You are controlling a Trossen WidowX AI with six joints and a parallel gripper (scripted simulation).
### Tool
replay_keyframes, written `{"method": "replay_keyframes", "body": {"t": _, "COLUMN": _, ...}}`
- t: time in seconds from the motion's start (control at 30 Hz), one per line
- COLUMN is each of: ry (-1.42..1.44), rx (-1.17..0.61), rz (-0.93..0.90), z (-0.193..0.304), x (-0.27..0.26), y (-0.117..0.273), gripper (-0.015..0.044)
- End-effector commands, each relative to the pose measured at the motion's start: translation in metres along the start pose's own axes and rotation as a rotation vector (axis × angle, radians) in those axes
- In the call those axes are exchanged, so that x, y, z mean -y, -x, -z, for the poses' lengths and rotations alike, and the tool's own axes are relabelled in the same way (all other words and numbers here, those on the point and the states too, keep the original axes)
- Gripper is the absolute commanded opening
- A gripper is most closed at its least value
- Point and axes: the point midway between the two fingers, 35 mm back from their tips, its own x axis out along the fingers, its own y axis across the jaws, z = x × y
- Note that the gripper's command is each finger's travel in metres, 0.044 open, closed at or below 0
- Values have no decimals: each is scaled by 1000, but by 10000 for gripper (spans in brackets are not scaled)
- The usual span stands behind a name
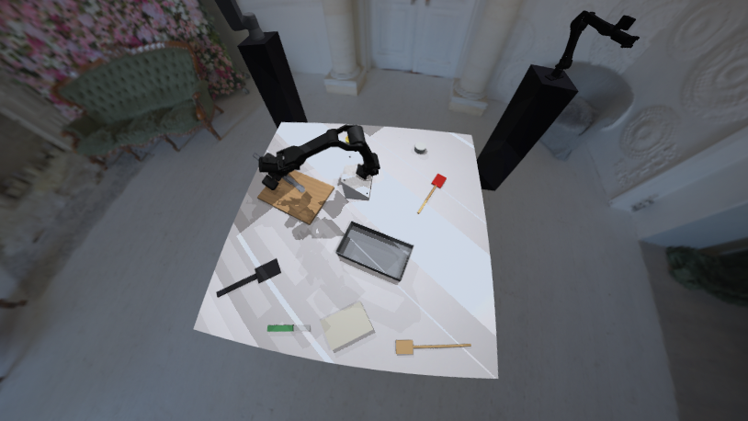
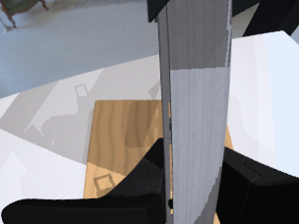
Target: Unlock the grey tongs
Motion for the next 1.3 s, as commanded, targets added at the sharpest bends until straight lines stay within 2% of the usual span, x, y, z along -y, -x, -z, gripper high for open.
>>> {"method": "replay_keyframes", "body": {"t": 0.0, "ry": 8, "rx": -55, "rz": -3, "z": -3, "x": -1, "y": -3, "gripper": -150}}
{"method": "replay_keyframes", "body": {"t": 1.27, "ry": 1, "rx": -560, "rz": -31, "z": 3, "x": 4, "y": -16, "gripper": -150}}
